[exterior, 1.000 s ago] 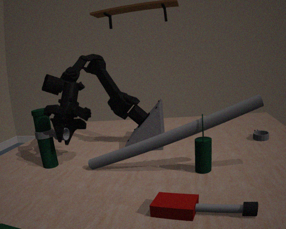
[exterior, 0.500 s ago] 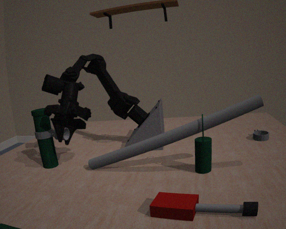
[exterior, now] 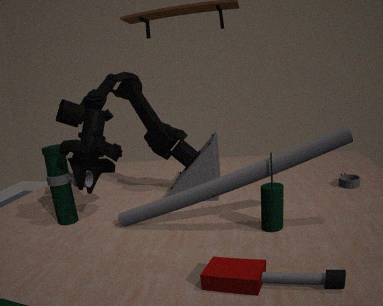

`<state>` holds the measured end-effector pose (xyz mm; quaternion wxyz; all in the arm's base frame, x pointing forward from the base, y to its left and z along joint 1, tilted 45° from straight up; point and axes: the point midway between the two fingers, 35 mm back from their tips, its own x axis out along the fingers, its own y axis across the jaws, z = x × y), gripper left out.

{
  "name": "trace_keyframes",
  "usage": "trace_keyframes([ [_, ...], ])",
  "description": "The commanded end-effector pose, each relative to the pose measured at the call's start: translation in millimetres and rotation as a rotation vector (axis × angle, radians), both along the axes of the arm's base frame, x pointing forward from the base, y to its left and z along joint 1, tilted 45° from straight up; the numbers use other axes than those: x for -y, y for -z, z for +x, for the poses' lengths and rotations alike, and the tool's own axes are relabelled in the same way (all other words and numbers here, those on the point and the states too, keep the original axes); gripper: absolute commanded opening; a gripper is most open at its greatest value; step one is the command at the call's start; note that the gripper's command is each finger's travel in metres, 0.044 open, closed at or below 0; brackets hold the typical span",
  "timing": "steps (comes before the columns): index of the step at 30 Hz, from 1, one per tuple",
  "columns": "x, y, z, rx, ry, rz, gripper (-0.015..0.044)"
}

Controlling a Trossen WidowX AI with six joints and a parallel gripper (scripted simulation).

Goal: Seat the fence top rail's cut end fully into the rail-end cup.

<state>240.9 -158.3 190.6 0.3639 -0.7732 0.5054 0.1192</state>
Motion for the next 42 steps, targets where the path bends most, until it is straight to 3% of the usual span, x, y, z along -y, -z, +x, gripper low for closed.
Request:
trace_keyframes([
  [1,0,0,0,0.000,0.001,0.000,0.0210],
  [10,-14,2,4,-0.002,0.004,0.010,0.0440],
  [28,-51,1,9,0.015,0.006,0.019,0.0440],
  [42,-121,24,22,0.492,0.514,0.406,0.0440],
])
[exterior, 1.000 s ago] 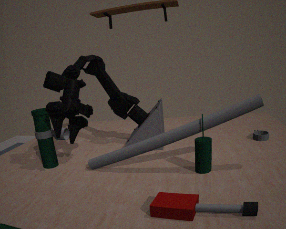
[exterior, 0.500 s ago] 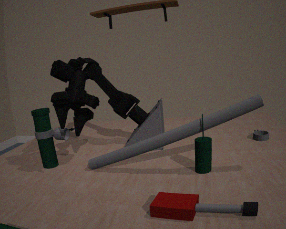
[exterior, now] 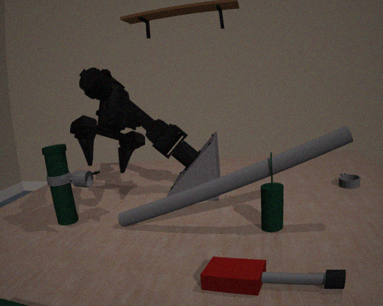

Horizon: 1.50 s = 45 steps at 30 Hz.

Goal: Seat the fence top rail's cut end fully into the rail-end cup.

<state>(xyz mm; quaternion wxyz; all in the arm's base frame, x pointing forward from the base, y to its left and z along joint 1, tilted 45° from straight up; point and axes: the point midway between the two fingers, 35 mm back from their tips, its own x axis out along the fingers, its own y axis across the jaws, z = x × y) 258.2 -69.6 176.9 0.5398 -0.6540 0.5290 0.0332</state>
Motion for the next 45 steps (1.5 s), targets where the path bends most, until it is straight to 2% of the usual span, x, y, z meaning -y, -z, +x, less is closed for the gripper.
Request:
trace_keyframes([
  [1,-38,11,5,0.247,0.298,0.165,0.0440],
  [25,-118,13,1,0.900,0.731,0.446,0.0440],
  [41,-118,12,1,0.904,0.733,0.448,0.0440],
  [45,-117,20,4,0.771,0.685,0.366,0.0440],
])
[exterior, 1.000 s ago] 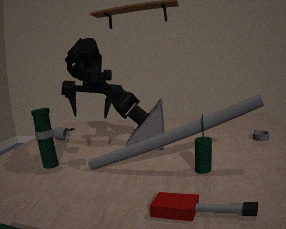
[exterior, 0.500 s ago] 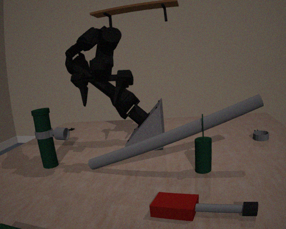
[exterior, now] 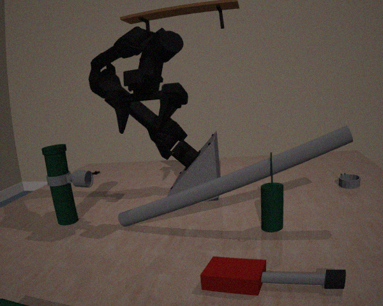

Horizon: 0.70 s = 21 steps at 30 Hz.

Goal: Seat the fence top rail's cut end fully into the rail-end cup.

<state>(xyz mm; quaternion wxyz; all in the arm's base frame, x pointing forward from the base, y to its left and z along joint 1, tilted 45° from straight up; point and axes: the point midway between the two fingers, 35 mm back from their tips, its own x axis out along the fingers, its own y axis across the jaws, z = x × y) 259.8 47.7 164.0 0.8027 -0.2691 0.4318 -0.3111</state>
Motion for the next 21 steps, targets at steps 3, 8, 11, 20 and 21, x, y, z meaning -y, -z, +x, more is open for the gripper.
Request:
trace_keyframes([
  [3,2,20,7,-0.336,-0.118,-0.110,0.0440],
  [8,6,45,14,-0.788,-0.326,-0.202,0.0440],
  [11,9,60,18,-1.050,-0.474,-0.229,0.0440],
  [20,15,89,23,-1.490,-0.798,-0.224,0.0440],
  [21,15,89,23,-1.490,-0.798,-0.224,0.0440],
])
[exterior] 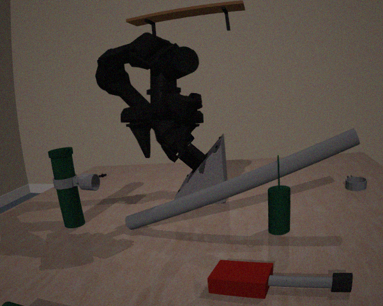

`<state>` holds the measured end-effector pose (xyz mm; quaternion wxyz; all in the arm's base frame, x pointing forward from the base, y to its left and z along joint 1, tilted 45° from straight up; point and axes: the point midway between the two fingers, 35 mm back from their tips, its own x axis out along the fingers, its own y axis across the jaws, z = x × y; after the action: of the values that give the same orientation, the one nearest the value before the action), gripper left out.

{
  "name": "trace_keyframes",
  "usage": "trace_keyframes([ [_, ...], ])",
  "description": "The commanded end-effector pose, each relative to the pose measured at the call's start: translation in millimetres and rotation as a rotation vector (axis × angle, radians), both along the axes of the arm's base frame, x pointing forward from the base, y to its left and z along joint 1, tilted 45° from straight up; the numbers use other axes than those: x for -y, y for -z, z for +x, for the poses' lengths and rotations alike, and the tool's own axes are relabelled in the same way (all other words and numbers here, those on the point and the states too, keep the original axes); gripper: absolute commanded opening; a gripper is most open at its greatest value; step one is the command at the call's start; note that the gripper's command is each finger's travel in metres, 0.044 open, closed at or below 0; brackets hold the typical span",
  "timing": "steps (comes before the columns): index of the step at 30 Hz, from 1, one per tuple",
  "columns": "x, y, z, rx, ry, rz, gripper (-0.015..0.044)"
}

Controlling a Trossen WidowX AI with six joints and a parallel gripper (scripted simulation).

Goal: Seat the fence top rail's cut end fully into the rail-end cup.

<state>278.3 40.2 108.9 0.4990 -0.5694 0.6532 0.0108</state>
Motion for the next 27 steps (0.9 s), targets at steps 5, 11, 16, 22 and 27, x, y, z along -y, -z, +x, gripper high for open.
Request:
trace_keyframes([
  [5,7,34,4,-0.492,-0.227,0.024,0.0440],
  [11,7,34,4,-0.492,-0.227,0.024,0.0440],
  [16,9,35,4,-0.492,-0.227,0.024,0.0440],
  [22,32,59,3,-0.492,-0.227,0.022,0.0440],
  [27,34,61,3,-0.492,-0.227,0.022,0.0440],
])
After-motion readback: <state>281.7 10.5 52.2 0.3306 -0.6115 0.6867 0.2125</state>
